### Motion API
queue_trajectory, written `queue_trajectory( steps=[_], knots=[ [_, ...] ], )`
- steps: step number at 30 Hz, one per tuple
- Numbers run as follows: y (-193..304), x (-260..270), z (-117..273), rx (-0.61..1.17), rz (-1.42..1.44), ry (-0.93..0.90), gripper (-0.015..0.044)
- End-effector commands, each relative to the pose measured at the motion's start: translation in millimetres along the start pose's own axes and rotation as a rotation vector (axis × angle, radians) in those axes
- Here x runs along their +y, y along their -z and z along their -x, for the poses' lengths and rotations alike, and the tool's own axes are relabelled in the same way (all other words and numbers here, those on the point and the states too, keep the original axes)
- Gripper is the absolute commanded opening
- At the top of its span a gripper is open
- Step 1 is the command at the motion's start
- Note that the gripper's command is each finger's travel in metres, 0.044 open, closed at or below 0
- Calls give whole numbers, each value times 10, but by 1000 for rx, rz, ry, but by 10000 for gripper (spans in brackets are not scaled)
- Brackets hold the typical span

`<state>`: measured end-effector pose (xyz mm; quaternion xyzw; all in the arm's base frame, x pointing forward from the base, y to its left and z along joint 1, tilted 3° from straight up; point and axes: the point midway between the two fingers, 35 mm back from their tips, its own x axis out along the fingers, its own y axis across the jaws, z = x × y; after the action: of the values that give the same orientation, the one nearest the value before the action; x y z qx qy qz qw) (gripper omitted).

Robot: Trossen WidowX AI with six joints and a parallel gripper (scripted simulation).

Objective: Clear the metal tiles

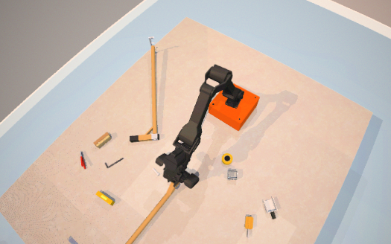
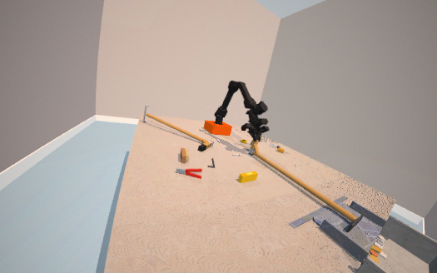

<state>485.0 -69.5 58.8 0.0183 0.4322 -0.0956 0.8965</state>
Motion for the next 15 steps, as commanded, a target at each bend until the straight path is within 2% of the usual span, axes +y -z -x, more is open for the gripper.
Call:
queue_trajectory(
  steps=[1,15],
  knots=[
    [-26,-8,102,-23,-5,3,0],
    [132,-9,236,-23,-5,3,0]
  ],
)
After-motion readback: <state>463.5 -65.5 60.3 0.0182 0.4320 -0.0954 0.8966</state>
